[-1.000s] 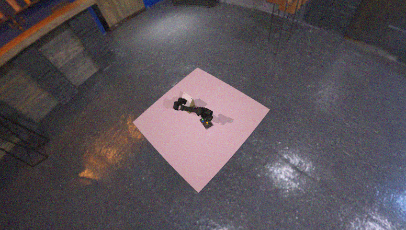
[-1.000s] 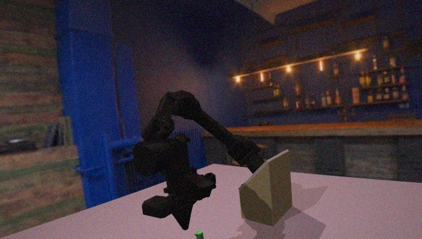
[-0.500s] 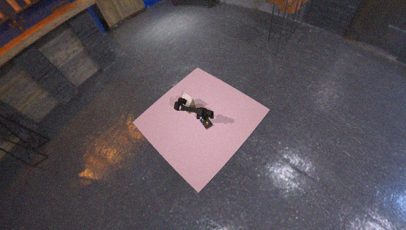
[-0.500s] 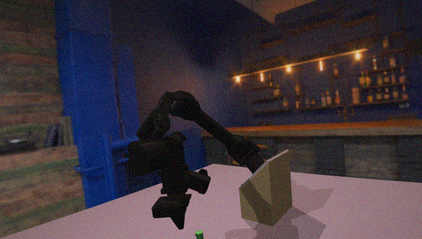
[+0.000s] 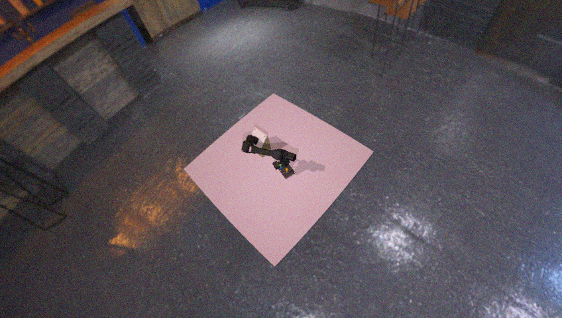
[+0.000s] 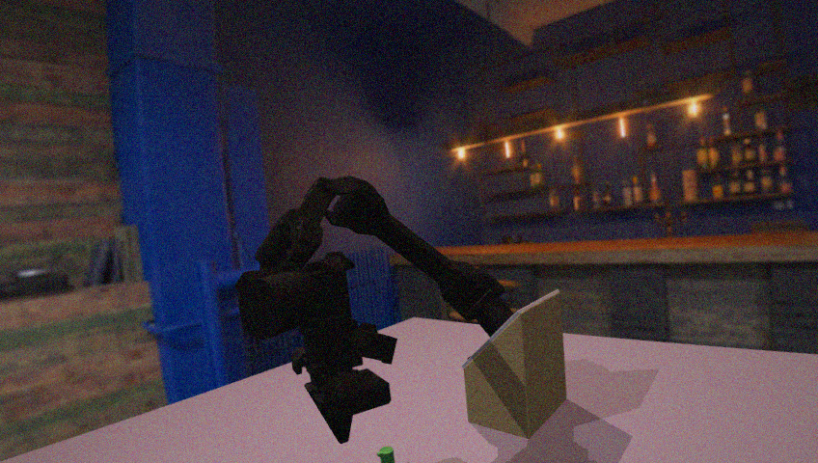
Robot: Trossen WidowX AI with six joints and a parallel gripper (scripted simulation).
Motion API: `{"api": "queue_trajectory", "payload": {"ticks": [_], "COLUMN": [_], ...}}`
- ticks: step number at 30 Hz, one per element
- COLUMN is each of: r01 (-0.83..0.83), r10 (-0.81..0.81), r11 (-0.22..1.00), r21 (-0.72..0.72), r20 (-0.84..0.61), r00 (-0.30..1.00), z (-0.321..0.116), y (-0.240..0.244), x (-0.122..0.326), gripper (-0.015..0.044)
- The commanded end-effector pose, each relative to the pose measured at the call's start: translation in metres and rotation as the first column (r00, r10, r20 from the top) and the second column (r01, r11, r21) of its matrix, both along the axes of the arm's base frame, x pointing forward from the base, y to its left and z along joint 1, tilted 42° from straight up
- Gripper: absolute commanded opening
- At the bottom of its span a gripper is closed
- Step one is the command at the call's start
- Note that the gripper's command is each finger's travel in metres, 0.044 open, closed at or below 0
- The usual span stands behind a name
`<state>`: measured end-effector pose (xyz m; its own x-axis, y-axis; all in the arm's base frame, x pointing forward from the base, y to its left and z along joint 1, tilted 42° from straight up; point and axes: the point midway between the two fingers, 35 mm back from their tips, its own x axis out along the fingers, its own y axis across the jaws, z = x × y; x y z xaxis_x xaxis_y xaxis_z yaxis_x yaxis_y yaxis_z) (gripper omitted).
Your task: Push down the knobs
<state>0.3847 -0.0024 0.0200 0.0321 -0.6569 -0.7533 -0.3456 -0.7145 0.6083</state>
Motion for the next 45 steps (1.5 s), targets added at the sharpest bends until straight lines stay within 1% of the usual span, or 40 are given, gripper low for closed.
{"api": "queue_trajectory", "payload": {"ticks": [1, 7, 9, 13, 17, 37, 45], "r01": [-0.095, -0.242, -0.258, -0.258, -0.258, -0.258, -0.258], "r10": [0.094, 0.237, 0.252, 0.252, 0.252, 0.252, 0.252], "r11": [0.995, 0.970, 0.966, 0.966, 0.966, 0.966, 0.966], "r21": [-0.009, 0.004, 0.007, 0.007, 0.006, 0.005, 0.005], "r20": [-0.090, -0.223, -0.238, -0.238, -0.238, -0.238, -0.238], "r00": [0.992, 0.946, 0.938, 0.938, 0.938, 0.938, 0.938], "z": [0.001, 0.003, 0.003, 0.003, -0.011, -0.027, -0.026], "y": [-0.001, 0.000, 0.000, 0.000, -0.014, -0.028, -0.027], "x": [0.002, 0.005, 0.006, 0.006, 0.006, 0.007, 0.007], "gripper": [0.0000, 0.0000, 0.0000, 0.0000, 0.0000, 0.0000, 0.0000]}}
